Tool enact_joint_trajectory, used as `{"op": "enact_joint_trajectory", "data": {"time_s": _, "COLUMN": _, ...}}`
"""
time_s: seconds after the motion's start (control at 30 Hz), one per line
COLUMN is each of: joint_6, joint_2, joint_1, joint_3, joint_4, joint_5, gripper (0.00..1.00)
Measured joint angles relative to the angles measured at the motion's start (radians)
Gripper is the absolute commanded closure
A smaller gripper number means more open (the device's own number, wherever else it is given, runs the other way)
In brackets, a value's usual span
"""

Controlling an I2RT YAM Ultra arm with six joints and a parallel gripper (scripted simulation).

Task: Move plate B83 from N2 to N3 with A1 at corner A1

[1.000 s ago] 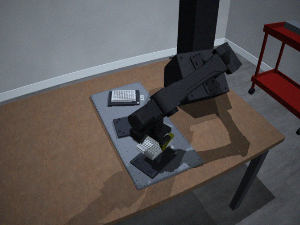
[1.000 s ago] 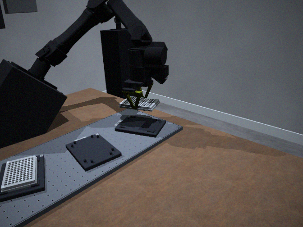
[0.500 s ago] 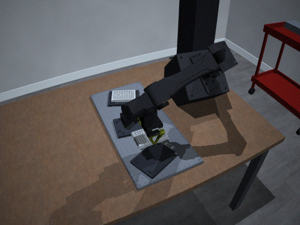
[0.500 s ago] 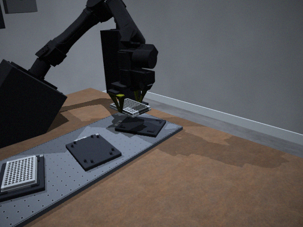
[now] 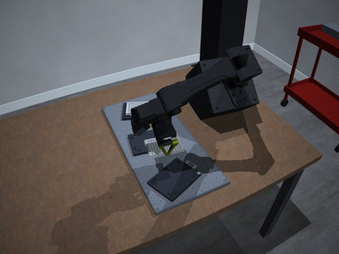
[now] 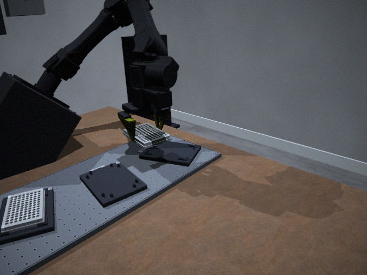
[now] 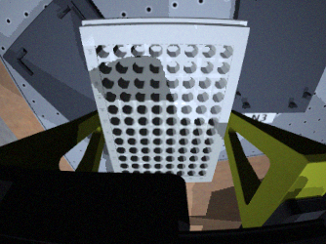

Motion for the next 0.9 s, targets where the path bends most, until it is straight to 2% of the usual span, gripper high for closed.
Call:
{"op": "enact_joint_trajectory", "data": {"time_s": 0.23, "joint_6": -0.045, "joint_2": 0.021, "joint_1": -0.032, "joint_3": -0.009, "joint_4": 0.009, "joint_5": -0.006, "gripper": 1.00}}
{"op": "enact_joint_trajectory", "data": {"time_s": 0.9, "joint_6": -0.203, "joint_2": 0.136, "joint_1": -0.149, "joint_3": -0.016, "joint_4": 0.019, "joint_5": -0.015, "gripper": 1.00}}
